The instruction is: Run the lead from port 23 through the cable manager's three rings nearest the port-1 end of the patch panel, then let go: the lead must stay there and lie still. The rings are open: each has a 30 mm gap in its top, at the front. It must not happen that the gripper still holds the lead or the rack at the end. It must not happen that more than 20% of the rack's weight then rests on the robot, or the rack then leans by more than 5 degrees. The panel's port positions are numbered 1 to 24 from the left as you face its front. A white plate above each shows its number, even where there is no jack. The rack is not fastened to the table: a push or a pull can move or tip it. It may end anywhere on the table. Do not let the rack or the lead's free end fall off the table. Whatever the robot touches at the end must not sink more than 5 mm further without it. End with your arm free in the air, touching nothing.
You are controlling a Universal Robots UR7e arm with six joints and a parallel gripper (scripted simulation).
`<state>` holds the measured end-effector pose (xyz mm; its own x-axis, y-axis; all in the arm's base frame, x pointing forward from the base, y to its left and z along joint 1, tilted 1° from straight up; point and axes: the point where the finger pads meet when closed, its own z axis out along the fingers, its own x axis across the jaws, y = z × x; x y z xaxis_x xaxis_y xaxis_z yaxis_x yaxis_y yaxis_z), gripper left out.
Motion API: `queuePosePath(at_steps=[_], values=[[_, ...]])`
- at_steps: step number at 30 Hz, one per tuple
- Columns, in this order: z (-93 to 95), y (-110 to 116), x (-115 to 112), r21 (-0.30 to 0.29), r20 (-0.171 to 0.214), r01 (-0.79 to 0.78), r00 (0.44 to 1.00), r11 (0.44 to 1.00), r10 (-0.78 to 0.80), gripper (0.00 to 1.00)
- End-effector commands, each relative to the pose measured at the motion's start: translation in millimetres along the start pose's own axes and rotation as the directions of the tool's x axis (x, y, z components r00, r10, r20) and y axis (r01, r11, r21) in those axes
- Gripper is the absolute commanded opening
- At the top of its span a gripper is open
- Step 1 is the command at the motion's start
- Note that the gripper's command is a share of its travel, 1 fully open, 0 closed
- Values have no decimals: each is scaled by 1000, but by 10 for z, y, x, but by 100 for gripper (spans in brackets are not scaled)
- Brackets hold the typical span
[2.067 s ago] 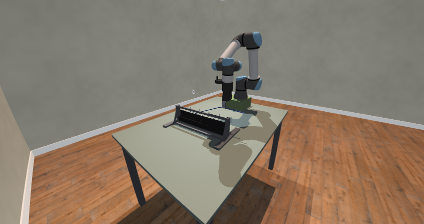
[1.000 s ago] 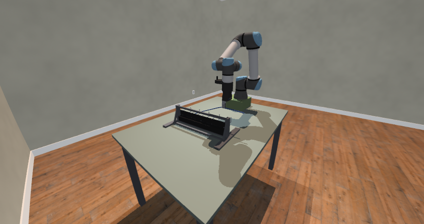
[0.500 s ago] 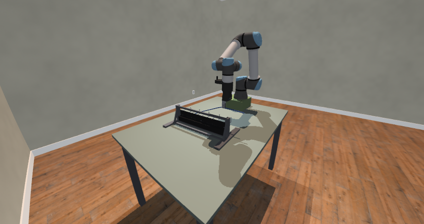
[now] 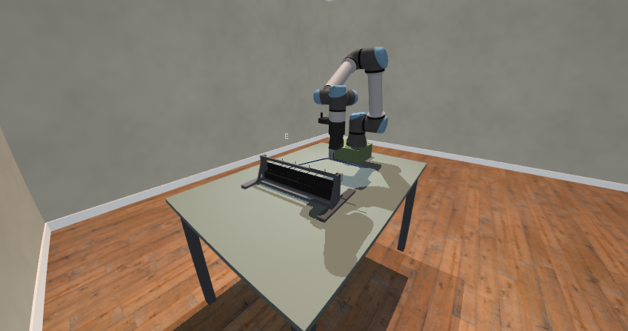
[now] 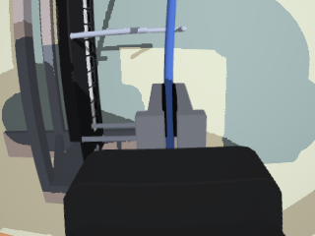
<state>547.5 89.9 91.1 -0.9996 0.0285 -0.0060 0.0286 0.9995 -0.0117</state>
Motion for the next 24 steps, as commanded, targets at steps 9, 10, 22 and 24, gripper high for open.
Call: queuePosePath(at_steps=[9,10,22,24], values=[[-20,38,-15,-8,7,3,1000,1000,-3,0],[-20,38,-15,-8,7,3,1000,1000,-3,0],[14,38,-15,-8,7,3,1000,1000,-3,0],[21,38,-15,-8,7,3,1000,1000,-3,0]])
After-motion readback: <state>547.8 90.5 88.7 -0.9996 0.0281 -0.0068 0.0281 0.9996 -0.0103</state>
